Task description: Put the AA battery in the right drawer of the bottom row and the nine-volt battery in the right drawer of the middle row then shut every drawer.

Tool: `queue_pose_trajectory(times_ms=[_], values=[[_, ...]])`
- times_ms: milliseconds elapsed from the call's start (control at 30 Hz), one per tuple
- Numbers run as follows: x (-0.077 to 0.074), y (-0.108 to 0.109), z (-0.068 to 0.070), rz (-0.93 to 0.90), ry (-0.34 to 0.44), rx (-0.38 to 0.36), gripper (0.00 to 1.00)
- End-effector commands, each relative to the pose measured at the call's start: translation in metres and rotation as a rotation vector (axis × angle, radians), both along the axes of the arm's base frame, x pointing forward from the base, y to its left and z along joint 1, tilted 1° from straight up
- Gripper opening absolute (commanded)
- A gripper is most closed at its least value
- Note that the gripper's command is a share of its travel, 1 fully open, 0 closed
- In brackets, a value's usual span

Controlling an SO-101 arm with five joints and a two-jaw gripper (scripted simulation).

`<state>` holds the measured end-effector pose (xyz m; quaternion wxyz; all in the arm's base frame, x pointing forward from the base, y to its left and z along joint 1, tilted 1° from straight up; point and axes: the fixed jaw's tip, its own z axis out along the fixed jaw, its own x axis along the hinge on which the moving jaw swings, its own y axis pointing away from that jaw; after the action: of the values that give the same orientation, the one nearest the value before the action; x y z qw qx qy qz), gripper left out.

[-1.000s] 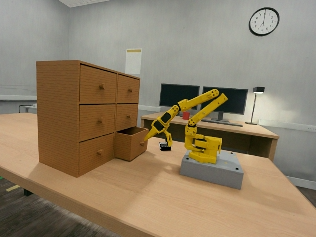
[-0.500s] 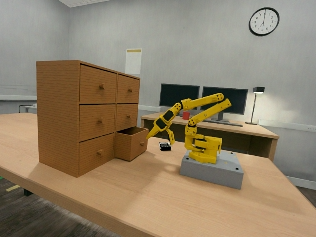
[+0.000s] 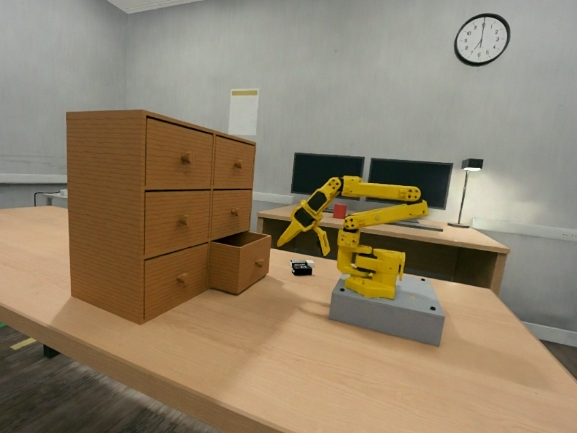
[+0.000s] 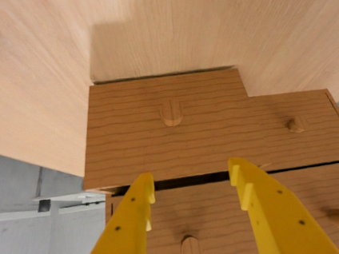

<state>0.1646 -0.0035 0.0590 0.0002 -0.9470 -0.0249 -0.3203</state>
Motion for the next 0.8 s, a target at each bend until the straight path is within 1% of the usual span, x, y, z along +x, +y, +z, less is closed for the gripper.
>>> queue_pose_trajectory(times_ms=[0,400,600,767], values=[[-0.007,-0.003,0.012,0.001,-0.021,-0.012,0.21],[-0.007,-0.003,0.012,0.001,-0.021,-0.012,0.21],[0.007,-0.002,0.000,0.002,-0.021,-0.011,0.21],[0.015,-0.002,-0.011,0.003,-0.022,-0.010,0.21]])
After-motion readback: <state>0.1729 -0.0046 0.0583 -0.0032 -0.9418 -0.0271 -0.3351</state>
